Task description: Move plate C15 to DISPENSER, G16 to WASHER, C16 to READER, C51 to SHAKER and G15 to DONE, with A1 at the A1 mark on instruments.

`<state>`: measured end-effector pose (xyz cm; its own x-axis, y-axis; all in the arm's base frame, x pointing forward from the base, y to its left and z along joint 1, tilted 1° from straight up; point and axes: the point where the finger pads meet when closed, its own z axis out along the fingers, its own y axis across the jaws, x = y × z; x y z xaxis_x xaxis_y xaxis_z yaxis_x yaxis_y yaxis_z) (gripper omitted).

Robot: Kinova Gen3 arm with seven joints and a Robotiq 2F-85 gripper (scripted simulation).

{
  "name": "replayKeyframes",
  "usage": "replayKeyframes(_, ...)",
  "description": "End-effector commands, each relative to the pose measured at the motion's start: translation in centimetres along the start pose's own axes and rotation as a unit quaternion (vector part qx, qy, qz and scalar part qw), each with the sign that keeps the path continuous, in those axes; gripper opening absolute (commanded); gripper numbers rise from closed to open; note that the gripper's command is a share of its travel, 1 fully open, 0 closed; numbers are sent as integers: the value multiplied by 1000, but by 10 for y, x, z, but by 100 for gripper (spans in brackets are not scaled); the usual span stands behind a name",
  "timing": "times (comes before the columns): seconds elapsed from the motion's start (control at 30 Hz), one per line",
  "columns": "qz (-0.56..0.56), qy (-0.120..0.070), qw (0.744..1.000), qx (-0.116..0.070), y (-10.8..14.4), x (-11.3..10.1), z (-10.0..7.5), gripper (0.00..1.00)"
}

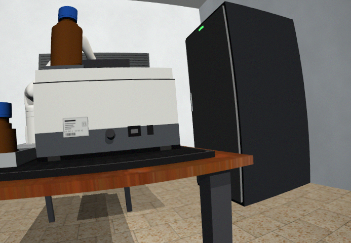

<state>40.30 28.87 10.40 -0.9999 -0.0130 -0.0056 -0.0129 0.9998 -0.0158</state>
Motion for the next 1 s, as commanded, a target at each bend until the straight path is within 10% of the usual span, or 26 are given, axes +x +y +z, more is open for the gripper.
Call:
replayKeyframes(0.0,0,-1,1000,-1,0,0,0,94)
replayKeyframes(0.97,0,-1,1000,-1,0,0,5,100)
